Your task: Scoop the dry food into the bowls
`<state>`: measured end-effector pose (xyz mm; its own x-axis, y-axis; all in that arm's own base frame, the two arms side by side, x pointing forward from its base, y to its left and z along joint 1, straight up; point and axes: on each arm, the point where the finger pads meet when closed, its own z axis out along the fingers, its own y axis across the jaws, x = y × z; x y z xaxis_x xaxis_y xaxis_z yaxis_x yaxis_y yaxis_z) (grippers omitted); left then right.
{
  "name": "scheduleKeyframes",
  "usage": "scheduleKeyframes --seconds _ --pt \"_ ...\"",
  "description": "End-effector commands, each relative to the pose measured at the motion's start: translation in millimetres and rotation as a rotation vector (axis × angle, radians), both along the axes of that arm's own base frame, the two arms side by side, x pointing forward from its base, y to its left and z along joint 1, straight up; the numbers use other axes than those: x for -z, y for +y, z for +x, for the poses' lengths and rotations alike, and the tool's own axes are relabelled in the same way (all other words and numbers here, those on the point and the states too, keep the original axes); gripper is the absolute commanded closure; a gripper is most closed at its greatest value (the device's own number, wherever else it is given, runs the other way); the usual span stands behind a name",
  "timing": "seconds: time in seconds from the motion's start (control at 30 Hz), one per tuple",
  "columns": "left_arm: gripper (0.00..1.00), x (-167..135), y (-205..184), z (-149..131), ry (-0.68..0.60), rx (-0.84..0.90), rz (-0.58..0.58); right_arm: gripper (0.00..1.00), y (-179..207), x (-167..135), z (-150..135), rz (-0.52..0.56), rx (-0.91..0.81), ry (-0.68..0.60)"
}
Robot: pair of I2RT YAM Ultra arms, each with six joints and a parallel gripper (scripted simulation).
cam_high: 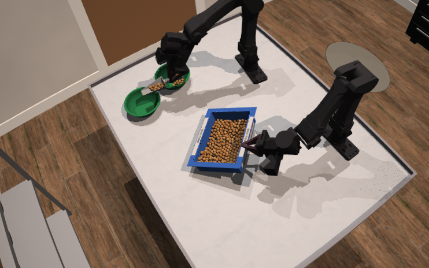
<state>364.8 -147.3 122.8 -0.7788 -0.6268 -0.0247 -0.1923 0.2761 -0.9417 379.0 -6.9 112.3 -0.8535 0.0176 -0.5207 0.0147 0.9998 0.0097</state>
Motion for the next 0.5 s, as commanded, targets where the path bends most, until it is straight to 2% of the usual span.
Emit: scheduleKeyframes --seconds 0.0,0.1,0.13,0.47 --pt "1.00 -39.0 -12.1 5.6 -0.140 0.064 -0.011 1.00 2.1 -19.4 8.6 -0.002 -0.002 -0.012" --pt "1.00 -39.0 -12.1 5.6 -0.140 0.064 -0.011 1.00 0.5 -25.4 9.0 -0.001 0.002 -0.022" --pt "1.00 -39.0 -12.1 5.6 -0.140 0.064 -0.011 1.00 2.8 -15.6 8.7 -0.001 -0.003 0.016" --pt "1.00 -39.0 -12.1 5.6 -0.140 0.064 -0.011 1.00 2.2 -36.0 8.7 -0.001 -0.002 -0.002"
